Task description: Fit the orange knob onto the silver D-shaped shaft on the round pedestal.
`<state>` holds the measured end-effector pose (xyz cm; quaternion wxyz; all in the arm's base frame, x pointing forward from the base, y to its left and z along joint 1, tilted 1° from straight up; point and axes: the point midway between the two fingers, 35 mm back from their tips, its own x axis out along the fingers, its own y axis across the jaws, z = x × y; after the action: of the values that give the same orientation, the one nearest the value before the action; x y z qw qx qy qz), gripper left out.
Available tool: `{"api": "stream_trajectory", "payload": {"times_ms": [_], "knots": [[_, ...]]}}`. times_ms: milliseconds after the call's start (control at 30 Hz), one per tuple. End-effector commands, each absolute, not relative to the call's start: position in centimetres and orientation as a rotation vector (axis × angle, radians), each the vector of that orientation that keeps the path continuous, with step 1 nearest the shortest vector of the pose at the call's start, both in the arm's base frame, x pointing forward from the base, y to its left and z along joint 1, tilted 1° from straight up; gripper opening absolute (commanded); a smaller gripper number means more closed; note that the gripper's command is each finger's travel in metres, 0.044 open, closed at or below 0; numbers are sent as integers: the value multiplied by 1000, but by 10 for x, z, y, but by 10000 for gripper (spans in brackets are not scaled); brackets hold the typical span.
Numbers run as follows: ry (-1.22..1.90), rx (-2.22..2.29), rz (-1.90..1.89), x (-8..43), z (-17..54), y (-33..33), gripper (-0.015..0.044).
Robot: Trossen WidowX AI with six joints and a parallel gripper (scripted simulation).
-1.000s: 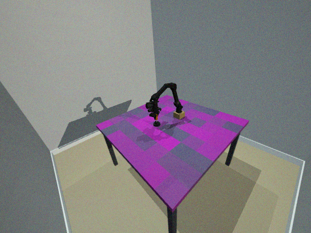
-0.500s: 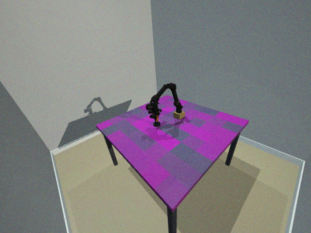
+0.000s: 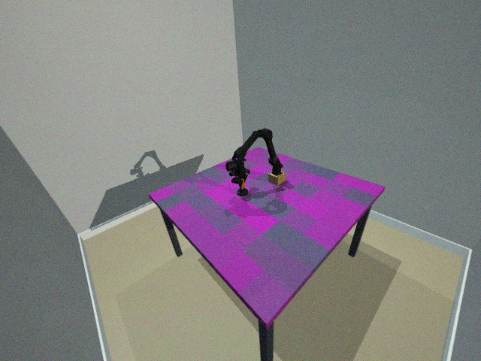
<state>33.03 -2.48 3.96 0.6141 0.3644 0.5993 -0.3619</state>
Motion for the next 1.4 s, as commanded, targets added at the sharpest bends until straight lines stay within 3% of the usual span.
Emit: {"api": "stream_trajectory", "payload": {"times_ms": [0, 1367], "knots": [[1381, 836, -835, 330, 38, -25, 0], [1366, 872, -871, 330, 31, -25, 0]]}}
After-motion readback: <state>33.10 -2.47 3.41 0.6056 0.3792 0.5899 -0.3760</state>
